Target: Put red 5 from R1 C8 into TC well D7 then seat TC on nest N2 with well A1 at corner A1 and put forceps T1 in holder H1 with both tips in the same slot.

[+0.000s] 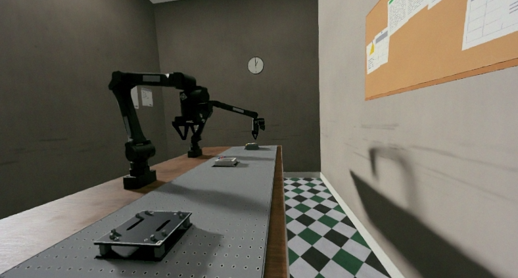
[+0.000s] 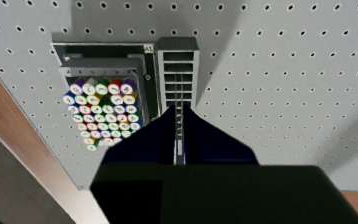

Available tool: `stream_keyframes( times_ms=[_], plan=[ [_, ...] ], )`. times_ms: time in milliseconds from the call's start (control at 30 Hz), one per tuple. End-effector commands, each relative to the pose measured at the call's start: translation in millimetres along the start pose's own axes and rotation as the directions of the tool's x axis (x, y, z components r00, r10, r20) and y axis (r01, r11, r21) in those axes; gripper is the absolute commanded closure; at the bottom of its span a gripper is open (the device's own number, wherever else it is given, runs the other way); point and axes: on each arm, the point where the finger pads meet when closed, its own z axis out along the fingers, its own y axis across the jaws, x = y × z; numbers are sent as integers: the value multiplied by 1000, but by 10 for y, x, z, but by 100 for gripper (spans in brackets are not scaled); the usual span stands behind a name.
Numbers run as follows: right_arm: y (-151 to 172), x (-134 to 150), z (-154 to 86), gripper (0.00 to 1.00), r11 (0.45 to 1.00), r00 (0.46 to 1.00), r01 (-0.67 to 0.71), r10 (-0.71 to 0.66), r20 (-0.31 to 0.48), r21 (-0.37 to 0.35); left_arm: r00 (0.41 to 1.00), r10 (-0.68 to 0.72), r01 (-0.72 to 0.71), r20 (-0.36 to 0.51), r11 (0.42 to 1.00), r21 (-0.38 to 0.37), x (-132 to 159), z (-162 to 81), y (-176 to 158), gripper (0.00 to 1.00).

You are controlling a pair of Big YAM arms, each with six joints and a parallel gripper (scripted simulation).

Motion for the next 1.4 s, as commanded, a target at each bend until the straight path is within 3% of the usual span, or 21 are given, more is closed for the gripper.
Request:
stream_keyframes(
  times_ms=[0, 333, 433, 833, 1000, 1367],
  plan=[
    [-24, -91, -113, 0, 1000, 1000, -2, 2, 30, 8, 1000, -1, 1, 8, 1000, 0, -48, 62, 79, 93],
    [-24, -91, -113, 0, 1000, 1000, -2, 2, 30, 8, 1000, -1, 1, -5, 1000, 4, -2, 134, 63, 93],
    [-24, -91, -113, 0, 1000, 1000, -2, 2, 30, 8, 1000, -1, 1, 15, 1000, -3, -67, 37, 86, 93],
    [-24, -91, -113, 0, 1000, 1000, -2, 2, 30, 8, 1000, -1, 1, -7, 1000, 5, 2, 171, 61, 93],
    [-24, -91, -113, 0, 1000, 1000, -2, 2, 30, 8, 1000, -1, 1, 20, 1000, -5, -84, 70, 91, 93],
    [-24, -91, -113, 0, 1000, 1000, -2, 2, 30, 8, 1000, -1, 1, 2, 1000, 2, -28, 187, 71, 93]
  ],
)
